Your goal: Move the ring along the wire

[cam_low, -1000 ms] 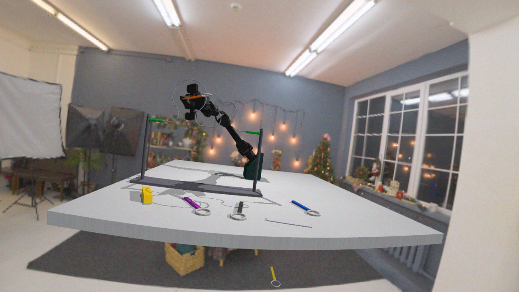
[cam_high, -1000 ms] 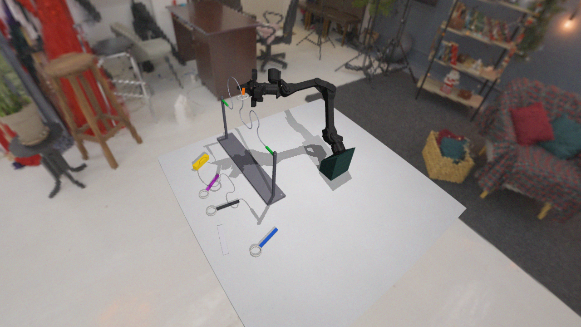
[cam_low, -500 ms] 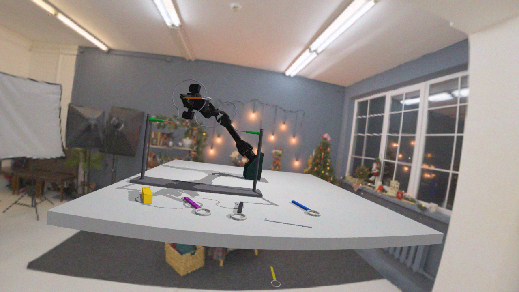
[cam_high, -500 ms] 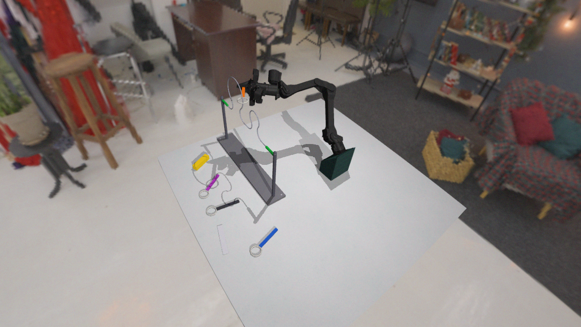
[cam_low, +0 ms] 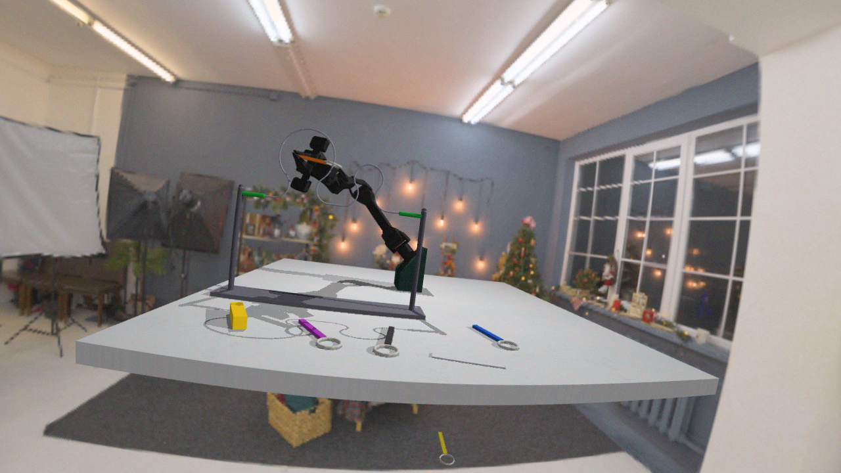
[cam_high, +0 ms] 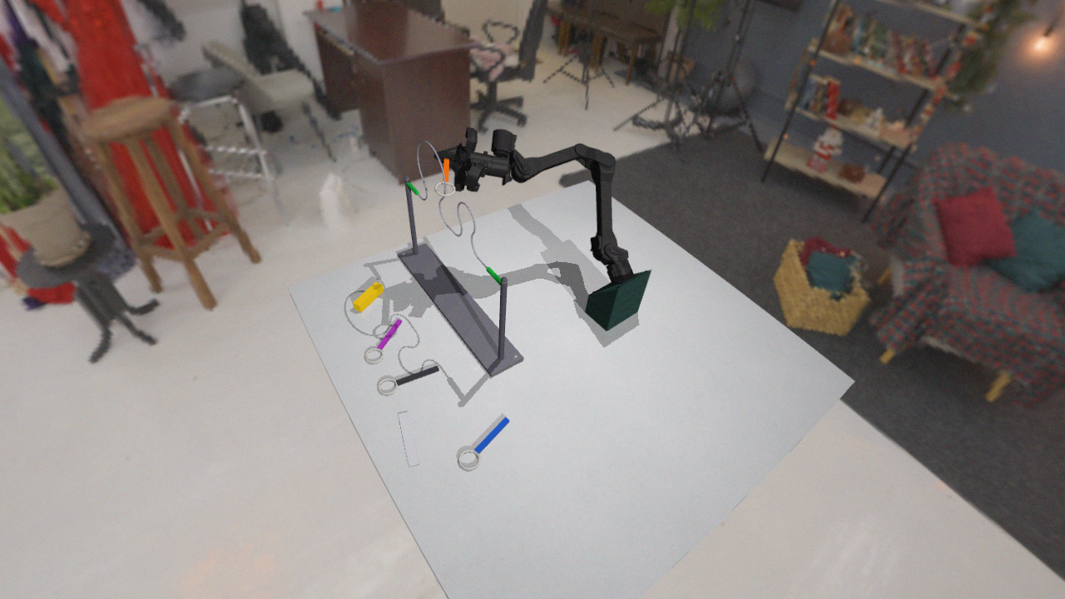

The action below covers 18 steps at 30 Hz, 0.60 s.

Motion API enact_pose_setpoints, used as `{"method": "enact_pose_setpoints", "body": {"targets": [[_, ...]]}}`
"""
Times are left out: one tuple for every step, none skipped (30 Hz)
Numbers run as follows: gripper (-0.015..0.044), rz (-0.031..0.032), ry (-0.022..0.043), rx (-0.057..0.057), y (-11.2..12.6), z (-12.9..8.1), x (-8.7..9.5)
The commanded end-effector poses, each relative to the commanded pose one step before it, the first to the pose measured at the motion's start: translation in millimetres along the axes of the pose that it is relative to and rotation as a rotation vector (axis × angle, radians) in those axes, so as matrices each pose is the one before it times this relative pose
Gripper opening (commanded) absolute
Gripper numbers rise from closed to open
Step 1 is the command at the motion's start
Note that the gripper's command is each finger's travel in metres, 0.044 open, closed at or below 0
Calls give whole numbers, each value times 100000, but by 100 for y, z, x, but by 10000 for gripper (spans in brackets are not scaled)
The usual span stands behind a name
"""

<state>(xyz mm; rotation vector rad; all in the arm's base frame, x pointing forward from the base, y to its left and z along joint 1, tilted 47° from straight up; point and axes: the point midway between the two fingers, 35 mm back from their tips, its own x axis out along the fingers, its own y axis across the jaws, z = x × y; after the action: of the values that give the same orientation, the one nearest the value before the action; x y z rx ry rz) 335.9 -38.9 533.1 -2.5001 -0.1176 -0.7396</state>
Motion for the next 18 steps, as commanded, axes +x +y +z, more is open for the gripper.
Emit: {"method": "enact_pose_setpoints", "body": {"targets": [[-150, -2667, -923, -4850, -90, 171, -8], [-150, -616, -130, -1087, -44, -2, 5], [-150, -616, -130, -1086, -43, -3, 6], [-150, -616, -130, -1087, -43, -3, 5], [-150, -616, -129, -1087, -44, -2, 5], [-150, -616, -129, -1087, -44, -1, 4], [-150, -615, -129, -1086, -43, -2, 5], [-150, -615, -129, -1085, -43, -3, 6], [-150, -615, -129, -1085, -43, -3, 5], [-150, -615, -129, -1085, -43, -2, 5], [-150, -615, -128, -1085, -43, -1, 4], [-150, -613, -128, -1082, -43, -2, 5], [-150, -611, -127, -1078, -42, -3, 6], [-150, -611, -127, -1077, -42, -3, 5], [-150, -611, -127, -1077, -42, -2, 5], [-150, -611, -127, -1077, -42, -1, 4], [-150, -606, -126, -1069, -41, -2, 5], [-150, -601, -124, -1059, -40, -3, 5]]}}
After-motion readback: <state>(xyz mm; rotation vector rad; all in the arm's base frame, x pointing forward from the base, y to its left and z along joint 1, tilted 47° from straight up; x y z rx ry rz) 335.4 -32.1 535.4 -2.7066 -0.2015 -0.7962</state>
